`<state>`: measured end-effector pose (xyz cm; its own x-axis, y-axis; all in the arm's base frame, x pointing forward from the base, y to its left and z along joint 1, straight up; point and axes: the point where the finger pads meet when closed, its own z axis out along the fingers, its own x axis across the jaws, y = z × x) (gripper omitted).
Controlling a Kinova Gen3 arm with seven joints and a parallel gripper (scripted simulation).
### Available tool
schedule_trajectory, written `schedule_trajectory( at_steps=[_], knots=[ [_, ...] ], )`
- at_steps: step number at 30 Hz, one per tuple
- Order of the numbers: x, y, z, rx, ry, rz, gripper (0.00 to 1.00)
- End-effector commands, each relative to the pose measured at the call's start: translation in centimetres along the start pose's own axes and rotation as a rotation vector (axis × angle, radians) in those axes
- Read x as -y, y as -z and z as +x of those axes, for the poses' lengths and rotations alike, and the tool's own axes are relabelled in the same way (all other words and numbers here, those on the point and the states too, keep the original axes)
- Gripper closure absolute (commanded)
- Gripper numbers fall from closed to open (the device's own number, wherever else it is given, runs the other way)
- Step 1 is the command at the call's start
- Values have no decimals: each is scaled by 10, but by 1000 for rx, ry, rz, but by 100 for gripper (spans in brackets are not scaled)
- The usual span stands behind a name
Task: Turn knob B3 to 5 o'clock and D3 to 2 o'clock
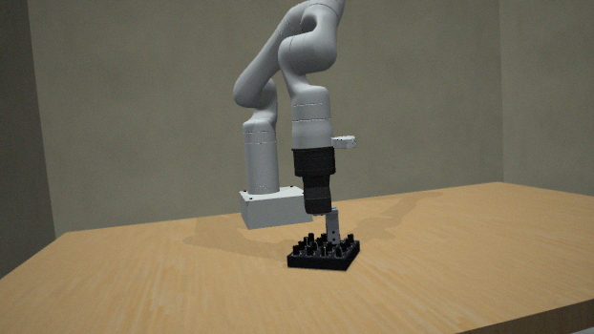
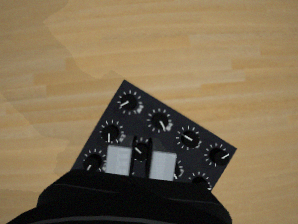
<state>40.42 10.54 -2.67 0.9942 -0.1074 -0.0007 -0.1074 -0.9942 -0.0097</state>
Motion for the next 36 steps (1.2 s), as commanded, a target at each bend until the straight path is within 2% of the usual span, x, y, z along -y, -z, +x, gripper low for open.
schedule_trajectory(
  at_steps=[1,17,36],
  knots=[
    [1,0,-1,2,-13,-3,70],
    [1,0,-1,1,-242,-3,70],
    [1,0,-1,1,-376,-3,70]
  ],
)
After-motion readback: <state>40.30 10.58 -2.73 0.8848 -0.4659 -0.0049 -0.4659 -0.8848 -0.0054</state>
